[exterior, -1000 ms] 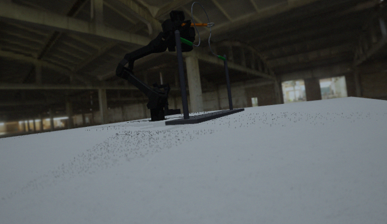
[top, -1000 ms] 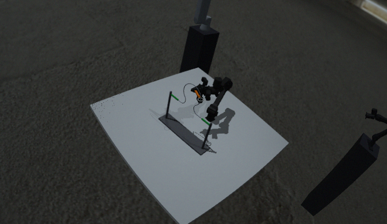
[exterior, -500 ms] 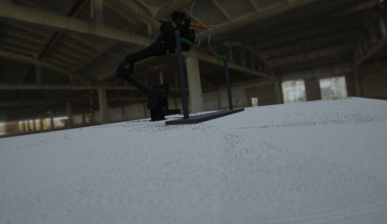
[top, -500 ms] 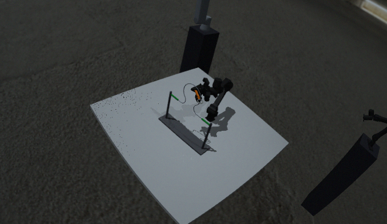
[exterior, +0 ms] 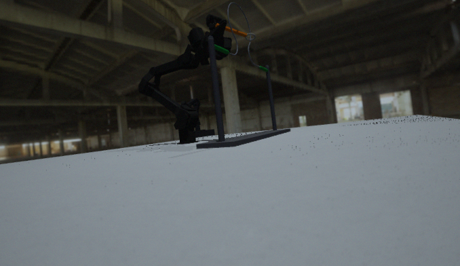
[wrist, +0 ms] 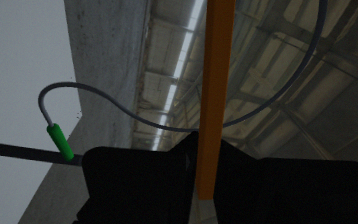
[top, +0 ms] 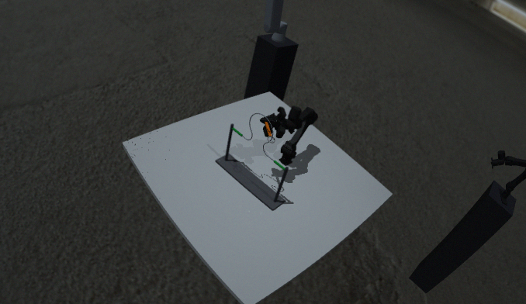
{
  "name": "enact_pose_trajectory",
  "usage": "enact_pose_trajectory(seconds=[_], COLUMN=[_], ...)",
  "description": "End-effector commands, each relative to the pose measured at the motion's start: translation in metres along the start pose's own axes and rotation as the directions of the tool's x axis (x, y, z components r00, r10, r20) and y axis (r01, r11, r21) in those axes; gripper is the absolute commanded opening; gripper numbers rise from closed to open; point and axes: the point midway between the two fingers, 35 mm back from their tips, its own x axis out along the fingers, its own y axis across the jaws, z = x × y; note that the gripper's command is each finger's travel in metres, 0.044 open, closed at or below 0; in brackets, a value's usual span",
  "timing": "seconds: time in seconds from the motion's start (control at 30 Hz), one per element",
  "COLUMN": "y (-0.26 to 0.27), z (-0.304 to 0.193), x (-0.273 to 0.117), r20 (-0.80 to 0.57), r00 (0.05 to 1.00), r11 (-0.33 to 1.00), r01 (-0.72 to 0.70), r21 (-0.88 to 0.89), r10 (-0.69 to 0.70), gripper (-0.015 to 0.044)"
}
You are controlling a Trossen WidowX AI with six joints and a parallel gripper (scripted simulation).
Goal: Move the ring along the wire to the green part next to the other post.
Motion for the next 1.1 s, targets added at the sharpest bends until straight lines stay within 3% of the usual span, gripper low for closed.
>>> enact_pose_trajectory(seconds=[0.0, 1.07], y=[-0.0009, -0.0035], z=[0.0001, -0.0008], x=[0.0001, 0.0010], r20=[0.008, 0.071], r00=[1.000, 0.981], r11=[0.999, 0.927], r01=[0.027, 0.194], r21=[-0.045, -0.322], r10=[-0.027, -0.181], gripper=[-0.0150, -0.0150])
